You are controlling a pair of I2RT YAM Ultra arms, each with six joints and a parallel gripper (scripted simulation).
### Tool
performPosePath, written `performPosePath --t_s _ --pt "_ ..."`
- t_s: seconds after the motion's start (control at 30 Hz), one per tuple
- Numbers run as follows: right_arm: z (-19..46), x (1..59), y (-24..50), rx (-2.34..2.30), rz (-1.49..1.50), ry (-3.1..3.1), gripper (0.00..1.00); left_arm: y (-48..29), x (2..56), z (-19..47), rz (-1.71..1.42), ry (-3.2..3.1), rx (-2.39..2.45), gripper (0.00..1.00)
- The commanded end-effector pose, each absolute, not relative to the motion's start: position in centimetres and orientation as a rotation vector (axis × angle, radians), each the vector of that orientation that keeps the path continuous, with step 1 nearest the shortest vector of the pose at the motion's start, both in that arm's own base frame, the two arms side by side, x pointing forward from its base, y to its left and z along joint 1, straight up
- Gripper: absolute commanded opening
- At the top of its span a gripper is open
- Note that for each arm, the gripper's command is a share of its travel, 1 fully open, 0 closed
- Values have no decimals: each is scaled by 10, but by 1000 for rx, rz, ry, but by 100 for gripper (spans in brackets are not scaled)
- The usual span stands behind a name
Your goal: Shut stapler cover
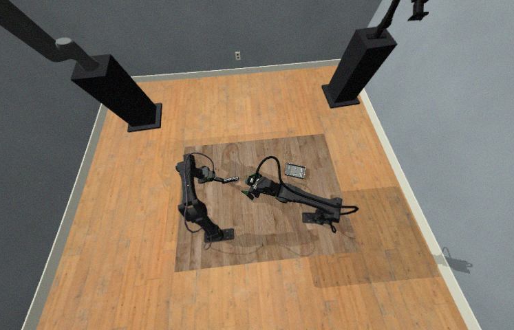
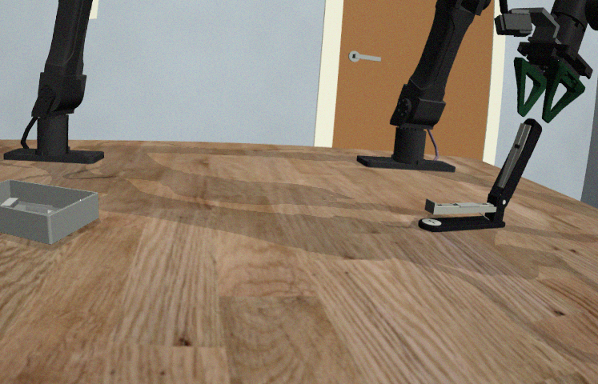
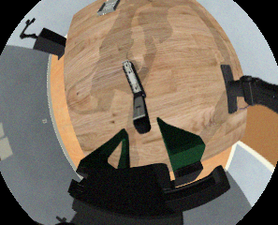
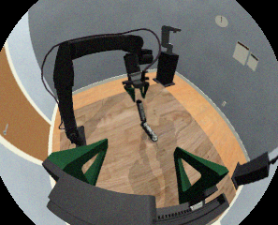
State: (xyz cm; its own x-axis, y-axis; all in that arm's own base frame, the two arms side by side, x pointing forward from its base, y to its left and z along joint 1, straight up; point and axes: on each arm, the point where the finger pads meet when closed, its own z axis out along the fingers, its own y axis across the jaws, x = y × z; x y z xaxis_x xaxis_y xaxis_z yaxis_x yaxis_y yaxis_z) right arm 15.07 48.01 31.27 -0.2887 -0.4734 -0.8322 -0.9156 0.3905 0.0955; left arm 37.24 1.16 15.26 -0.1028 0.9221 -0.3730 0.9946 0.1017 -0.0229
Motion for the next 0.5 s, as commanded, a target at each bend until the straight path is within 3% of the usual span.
performPosePath --t_s 0.0,0.47 --pt "324 152 479 -1183 768 1896 100 5 375 161 -360 2090 1874 50" --pt "324 152 479 -1183 768 1896 100 -3 376 143 -361 2088 1875 50"
